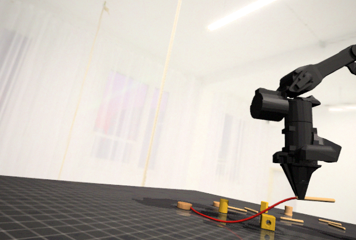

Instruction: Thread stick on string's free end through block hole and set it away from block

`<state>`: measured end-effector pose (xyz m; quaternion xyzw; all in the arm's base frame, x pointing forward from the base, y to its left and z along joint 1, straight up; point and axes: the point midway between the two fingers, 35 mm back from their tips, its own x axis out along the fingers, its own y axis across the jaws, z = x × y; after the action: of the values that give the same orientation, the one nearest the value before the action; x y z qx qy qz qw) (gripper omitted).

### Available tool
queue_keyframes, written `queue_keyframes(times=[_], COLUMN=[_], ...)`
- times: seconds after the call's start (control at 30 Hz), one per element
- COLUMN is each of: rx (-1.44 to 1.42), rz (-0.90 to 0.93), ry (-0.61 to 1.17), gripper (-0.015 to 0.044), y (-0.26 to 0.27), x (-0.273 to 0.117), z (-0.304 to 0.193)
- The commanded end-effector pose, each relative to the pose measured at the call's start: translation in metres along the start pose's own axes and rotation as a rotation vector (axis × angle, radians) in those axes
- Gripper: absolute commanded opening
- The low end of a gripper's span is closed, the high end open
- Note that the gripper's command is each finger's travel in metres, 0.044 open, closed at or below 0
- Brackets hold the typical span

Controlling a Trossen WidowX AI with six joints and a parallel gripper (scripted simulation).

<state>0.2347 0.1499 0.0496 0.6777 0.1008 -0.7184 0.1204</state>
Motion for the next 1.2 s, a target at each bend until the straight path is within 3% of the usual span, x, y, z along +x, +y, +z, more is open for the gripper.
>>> queue_keyframes(times=[0.0,1.17], rx=[-0.004,-0.007], rz=[-0.002,-0.004], ry=[-0.02,-0.157], gripper=[0.0,0.0], y=[0.001,0.017], x=[-0.004,-0.043], z=[-0.003,-0.026])
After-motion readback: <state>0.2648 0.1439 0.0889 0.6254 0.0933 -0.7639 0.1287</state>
